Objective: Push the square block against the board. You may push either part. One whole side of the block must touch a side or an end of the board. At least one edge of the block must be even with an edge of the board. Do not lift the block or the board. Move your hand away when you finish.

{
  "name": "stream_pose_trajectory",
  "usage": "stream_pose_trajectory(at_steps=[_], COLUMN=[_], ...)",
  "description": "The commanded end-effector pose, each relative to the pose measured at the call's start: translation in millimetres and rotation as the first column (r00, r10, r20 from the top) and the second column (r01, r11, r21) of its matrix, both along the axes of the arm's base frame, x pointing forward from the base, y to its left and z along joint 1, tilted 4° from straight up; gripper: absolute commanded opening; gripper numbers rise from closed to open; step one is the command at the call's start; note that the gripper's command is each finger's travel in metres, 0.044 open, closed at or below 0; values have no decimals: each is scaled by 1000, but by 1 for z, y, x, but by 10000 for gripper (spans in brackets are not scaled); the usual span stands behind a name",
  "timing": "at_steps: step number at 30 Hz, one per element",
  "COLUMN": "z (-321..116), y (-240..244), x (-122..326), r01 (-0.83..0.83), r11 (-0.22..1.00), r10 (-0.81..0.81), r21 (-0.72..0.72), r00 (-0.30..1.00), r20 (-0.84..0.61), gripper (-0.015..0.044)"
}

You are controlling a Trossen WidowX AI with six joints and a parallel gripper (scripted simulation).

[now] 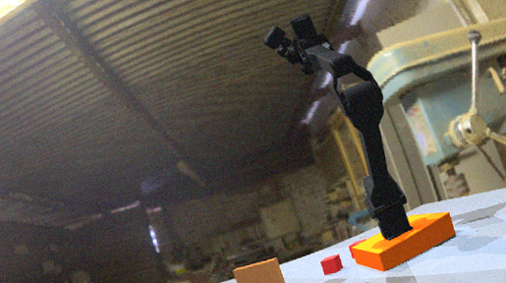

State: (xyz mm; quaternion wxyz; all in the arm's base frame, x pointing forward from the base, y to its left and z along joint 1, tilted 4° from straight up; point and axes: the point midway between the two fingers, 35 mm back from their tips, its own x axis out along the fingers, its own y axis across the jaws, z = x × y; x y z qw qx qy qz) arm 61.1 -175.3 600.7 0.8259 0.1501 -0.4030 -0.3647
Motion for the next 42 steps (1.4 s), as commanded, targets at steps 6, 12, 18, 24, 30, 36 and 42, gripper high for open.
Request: stream_pose_trajectory(at_steps=[6, 12, 18, 24, 30, 36, 42], z=[-18, -32, -42, -57, -77, -97, -119], y=[-25, -38, -47, -58, -71, -80, -85], x=[16, 30, 41, 55, 75, 95, 116], r01=[-9, -30, -40, -41, -38, -43, -55], r11=[998, 995, 991, 988, 983, 978, 974], r10=[14, 43, 63, 78, 101, 133, 171], r21=[60, 99, 125, 152, 181, 204, 222], r00=[997, 990, 982, 965, 929, 880, 818], r20=[-81, -134, -180, -252, -357, -456, -550], gripper=[0, 0, 0, 0, 0, 0, 0])
